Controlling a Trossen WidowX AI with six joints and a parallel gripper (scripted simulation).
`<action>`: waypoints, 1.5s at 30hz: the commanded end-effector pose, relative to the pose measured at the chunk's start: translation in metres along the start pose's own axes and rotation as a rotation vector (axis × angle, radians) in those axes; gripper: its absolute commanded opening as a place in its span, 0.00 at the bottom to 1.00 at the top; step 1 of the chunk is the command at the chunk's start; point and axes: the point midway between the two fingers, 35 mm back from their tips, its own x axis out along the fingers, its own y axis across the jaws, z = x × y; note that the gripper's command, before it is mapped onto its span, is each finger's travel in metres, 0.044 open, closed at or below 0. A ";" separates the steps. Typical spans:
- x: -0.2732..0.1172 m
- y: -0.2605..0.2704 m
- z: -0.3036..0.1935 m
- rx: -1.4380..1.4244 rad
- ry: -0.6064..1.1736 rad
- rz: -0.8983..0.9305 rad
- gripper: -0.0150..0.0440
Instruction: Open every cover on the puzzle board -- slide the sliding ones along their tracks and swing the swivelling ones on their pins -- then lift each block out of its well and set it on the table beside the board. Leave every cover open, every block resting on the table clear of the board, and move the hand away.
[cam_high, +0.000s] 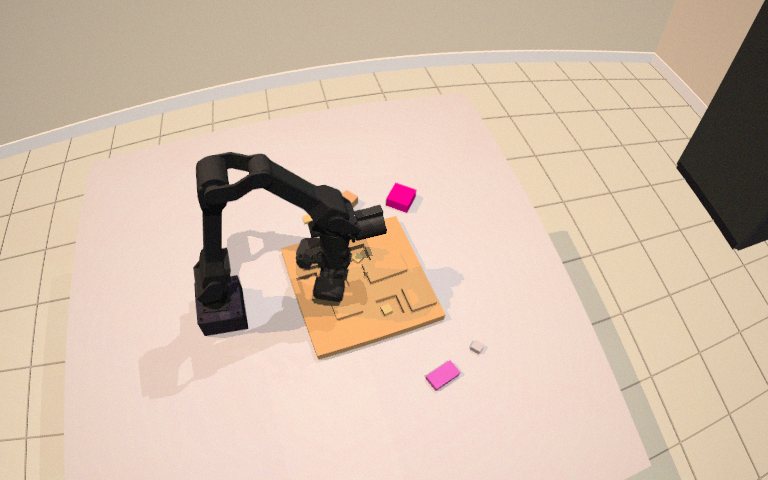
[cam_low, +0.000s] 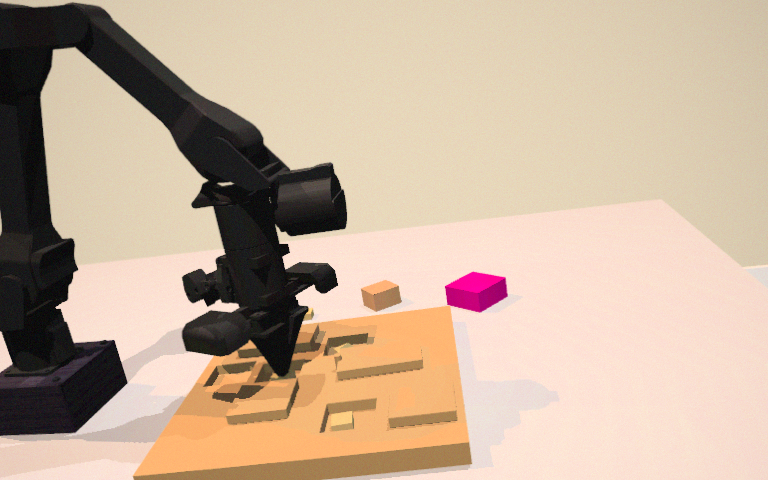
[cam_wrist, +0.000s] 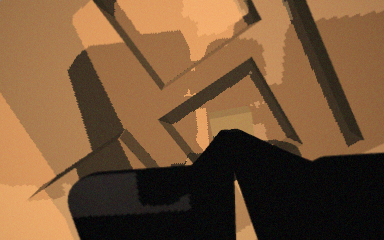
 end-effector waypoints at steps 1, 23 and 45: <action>0.002 0.001 0.002 -0.007 -0.007 0.003 0.25; -0.002 0.000 0.000 -0.003 -0.001 0.000 0.25; -0.064 -0.002 0.001 -0.007 -0.006 0.003 0.50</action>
